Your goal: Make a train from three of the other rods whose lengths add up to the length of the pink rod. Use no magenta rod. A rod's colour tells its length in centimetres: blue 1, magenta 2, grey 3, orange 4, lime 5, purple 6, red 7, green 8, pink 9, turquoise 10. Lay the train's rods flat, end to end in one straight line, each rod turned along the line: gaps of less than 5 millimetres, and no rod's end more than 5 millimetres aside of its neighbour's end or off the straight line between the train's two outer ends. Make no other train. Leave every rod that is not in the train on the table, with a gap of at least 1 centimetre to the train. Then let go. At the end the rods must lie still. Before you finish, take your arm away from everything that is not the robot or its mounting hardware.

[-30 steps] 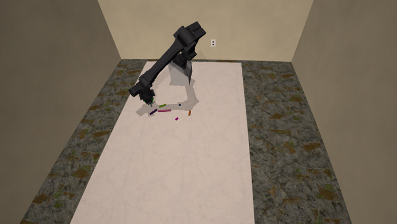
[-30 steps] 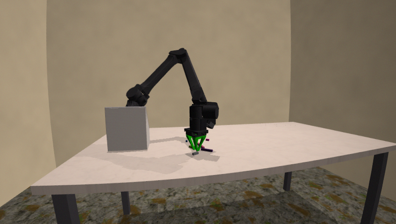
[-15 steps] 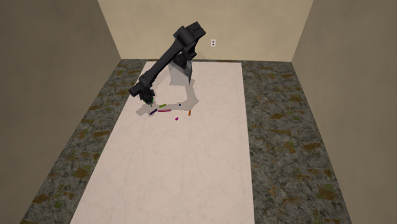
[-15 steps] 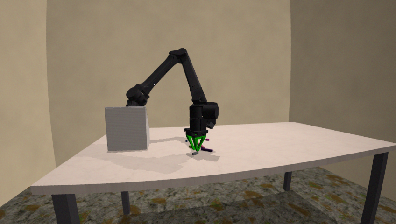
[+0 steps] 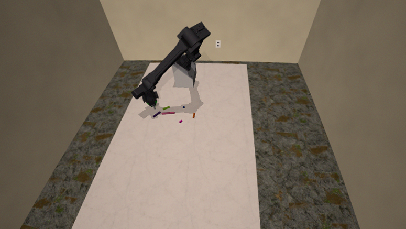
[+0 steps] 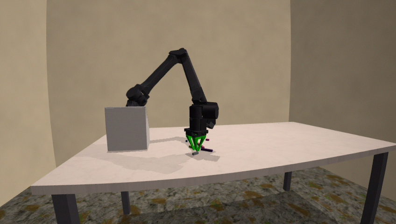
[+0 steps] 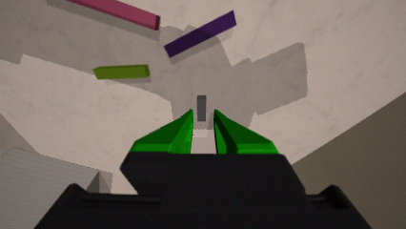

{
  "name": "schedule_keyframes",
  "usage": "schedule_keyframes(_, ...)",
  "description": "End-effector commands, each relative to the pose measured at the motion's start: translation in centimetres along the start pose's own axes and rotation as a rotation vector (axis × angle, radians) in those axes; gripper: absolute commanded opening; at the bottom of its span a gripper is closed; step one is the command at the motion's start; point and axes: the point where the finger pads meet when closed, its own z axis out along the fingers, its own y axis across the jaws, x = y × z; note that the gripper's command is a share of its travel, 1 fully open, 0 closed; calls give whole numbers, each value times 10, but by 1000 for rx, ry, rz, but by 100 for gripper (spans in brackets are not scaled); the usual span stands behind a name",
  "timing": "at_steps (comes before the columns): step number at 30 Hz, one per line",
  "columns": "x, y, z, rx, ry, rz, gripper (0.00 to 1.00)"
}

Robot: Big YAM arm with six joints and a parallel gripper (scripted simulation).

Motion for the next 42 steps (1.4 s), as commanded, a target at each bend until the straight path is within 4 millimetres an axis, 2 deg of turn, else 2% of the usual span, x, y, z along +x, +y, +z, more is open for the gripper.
schedule_keyframes(1,2,0,-1,1,-12,12,23)
schedule_keyframes(12,2,0,-1,1,-13,12,23)
schedule_keyframes(24,11,0,-2,4,-14,6,23)
schedule_keyframes(42,10,1,-2,4,-13,8,23)
